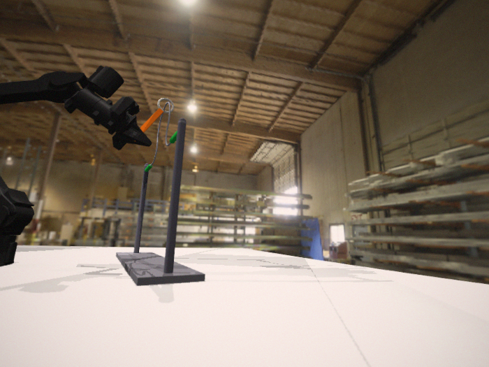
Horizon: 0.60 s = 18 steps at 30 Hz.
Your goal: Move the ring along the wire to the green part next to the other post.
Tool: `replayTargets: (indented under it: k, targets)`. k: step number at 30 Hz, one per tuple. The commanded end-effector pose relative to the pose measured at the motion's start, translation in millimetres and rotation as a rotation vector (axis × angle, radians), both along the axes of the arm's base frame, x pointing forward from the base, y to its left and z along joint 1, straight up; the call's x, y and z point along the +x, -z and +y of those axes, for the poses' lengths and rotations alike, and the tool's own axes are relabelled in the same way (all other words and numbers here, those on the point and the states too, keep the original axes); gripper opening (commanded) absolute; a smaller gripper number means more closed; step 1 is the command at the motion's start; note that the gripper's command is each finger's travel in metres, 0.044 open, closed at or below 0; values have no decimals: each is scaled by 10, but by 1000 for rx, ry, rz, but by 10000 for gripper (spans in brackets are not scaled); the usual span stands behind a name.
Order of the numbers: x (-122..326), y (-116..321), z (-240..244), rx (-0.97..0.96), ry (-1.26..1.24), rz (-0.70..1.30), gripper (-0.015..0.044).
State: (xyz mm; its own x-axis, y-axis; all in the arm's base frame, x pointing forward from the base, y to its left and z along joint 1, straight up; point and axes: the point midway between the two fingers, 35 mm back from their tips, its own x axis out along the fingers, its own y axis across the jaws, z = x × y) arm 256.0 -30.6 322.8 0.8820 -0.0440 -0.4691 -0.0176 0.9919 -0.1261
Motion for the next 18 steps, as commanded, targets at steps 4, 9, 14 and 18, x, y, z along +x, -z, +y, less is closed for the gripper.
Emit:
replayTargets:
  k: [4, 9, 14, 18]
  targets:
    - [1, -2, -56, -118, 3, -18, -150]
    - [5, -10, -92, -193, 4, -28, -150]
    - [10, -21, -126, -269, 5, -39, -150]
    - [13, -31, -154, -330, 6, -47, -150]
